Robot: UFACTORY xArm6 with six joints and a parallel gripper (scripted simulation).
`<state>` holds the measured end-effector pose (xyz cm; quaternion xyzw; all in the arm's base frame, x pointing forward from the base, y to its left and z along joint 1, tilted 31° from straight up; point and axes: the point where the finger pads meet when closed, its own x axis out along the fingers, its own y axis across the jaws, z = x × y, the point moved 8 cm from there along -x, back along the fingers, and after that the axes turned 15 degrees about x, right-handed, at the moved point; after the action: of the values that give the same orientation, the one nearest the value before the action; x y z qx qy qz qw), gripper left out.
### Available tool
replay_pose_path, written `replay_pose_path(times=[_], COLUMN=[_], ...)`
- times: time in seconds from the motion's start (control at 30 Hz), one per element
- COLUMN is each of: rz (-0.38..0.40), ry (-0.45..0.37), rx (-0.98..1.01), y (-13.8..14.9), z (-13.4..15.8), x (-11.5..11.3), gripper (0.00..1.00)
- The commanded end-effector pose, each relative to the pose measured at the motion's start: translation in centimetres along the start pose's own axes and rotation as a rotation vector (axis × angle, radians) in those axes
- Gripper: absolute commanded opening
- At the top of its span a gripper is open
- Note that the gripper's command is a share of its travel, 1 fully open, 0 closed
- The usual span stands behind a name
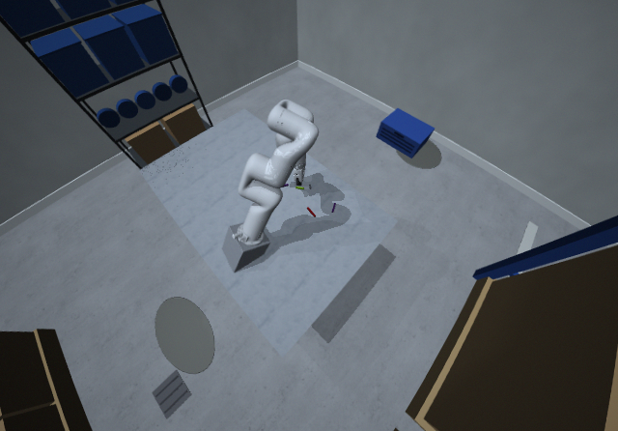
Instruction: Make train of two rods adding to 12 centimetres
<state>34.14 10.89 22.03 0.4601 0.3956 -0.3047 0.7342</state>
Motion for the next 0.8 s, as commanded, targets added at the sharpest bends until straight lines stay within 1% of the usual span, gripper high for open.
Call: replay_pose_path(times=[0.0,0.77], rz=[0.002,0.002], ry=[0.000,0.000], rx=[0.001,0.001], y=[0.1,0.1], z=[0.0,0.1], x=[0.5,3.4], gripper=[0.24,0.24])
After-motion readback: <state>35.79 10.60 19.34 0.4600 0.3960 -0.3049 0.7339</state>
